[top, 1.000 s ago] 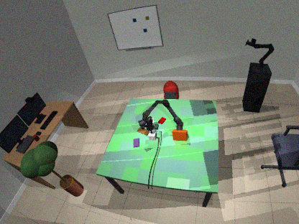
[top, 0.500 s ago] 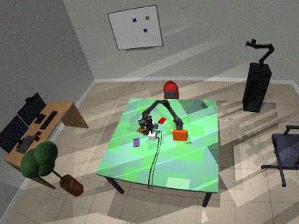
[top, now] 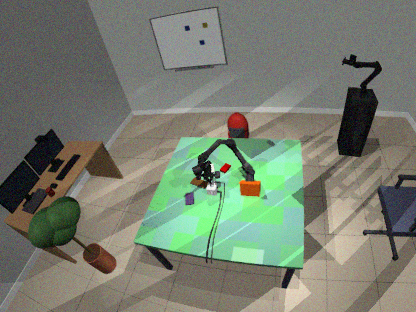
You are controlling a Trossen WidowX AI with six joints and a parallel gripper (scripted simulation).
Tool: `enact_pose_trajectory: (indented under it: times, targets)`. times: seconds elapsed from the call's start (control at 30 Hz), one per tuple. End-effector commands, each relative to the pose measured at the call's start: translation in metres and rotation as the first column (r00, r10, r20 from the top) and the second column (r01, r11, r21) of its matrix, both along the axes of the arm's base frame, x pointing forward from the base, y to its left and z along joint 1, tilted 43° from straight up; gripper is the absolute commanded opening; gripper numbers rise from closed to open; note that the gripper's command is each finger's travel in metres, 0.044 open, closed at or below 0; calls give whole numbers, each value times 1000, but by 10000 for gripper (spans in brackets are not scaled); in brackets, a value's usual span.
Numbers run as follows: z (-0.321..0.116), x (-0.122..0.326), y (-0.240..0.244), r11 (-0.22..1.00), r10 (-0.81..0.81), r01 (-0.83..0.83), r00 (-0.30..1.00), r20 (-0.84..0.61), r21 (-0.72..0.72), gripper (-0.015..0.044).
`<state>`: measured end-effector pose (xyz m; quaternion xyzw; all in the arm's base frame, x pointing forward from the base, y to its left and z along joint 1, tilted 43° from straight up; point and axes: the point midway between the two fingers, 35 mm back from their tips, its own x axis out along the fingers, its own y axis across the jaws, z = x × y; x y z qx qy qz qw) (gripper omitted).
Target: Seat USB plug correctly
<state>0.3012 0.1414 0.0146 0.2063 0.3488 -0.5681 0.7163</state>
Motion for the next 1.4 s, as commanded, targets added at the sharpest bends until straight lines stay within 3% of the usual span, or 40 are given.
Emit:
enact_pose_trajectory:
  times: [0.0,0.63,1.37]
  targets:
    - [-1,0,-1,998,69,-70,995,-66,-9,0]
    - [-1,0,-1,906,397,-423,830,-390,22,0]
    - [-1,0,-1,664,630,-721,397,-667,198,0]
